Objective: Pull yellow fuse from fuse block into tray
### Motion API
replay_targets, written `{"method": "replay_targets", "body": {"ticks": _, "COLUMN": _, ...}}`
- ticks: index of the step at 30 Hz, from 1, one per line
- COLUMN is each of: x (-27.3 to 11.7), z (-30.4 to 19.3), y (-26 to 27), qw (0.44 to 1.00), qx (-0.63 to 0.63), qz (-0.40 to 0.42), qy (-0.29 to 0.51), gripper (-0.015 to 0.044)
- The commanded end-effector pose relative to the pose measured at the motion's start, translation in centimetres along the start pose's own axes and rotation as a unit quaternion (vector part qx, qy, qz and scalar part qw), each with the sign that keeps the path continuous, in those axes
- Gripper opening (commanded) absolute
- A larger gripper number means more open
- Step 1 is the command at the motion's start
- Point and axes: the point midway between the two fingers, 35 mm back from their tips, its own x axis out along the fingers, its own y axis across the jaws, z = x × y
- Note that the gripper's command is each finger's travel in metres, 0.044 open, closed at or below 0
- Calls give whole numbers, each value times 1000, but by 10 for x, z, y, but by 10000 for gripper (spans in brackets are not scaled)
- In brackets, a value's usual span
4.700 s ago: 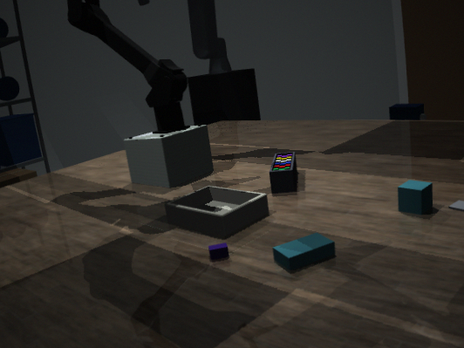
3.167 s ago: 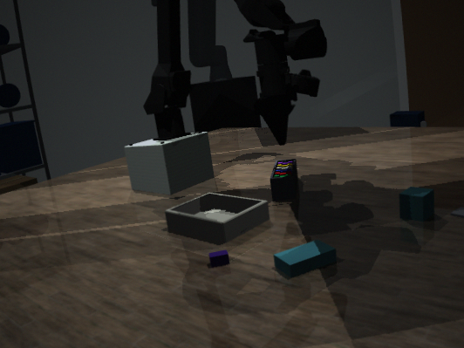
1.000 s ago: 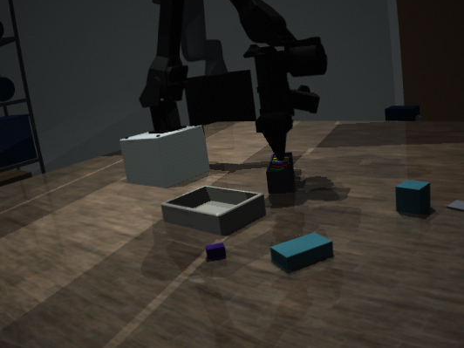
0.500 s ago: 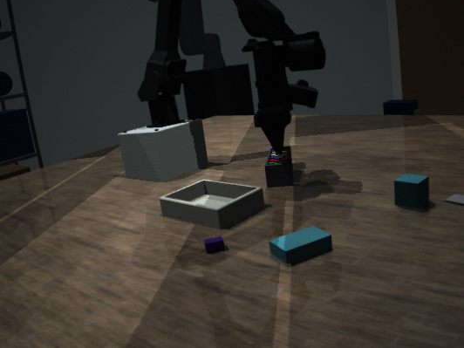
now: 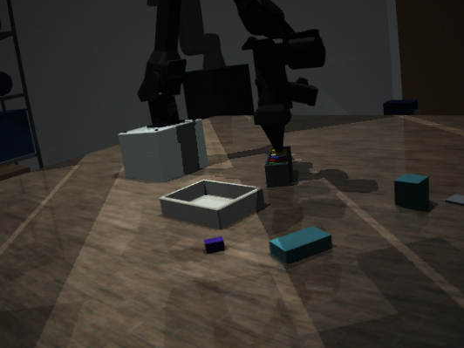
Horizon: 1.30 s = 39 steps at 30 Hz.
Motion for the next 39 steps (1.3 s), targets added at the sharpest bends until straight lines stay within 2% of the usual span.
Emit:
{"method": "replay_targets", "body": {"ticks": 1, "x": -3, "z": 0, "y": 0, "qw": 1000, "qx": 0, "qz": 0, "qy": 0, "gripper": 0}}
{"method": "replay_targets", "body": {"ticks": 39, "x": -21, "z": 1, "y": 0, "qw": 1000, "qx": -1, "qz": -1, "qy": 0, "gripper": 0}}
